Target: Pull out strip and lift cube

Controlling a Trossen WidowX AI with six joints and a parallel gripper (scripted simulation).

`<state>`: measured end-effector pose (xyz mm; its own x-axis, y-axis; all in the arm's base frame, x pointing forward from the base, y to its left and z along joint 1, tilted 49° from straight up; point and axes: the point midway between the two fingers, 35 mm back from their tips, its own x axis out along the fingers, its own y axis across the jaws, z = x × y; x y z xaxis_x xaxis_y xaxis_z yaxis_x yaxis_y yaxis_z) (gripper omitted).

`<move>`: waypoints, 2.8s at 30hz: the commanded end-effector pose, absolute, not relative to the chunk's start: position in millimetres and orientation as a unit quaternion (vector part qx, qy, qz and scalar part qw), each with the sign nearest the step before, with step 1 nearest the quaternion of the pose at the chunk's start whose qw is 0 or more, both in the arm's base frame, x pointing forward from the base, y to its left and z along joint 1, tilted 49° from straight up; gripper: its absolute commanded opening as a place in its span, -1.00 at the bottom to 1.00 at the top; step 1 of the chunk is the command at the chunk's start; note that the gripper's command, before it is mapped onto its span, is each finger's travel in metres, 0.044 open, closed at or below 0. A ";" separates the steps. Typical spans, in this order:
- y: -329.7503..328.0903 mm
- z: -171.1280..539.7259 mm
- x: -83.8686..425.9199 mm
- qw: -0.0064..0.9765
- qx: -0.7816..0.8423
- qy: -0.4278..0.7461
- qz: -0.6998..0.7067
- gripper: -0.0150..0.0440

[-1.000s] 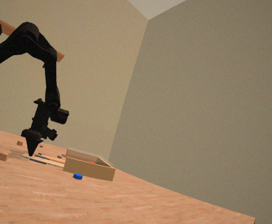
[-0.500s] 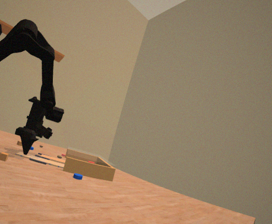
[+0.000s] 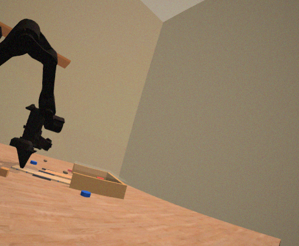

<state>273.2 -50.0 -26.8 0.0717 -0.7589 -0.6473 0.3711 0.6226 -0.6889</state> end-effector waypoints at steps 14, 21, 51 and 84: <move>-49.0 -38.7 240.7 0.701 -0.174 0.565 -0.399 -0.49; -47.0 -41.5 231.9 0.700 -0.174 0.566 -0.399 -0.49; -39.3 -52.8 196.7 0.700 -0.174 0.566 -0.399 -0.49; -38.5 -53.9 193.4 0.700 -0.174 0.567 -0.399 -0.49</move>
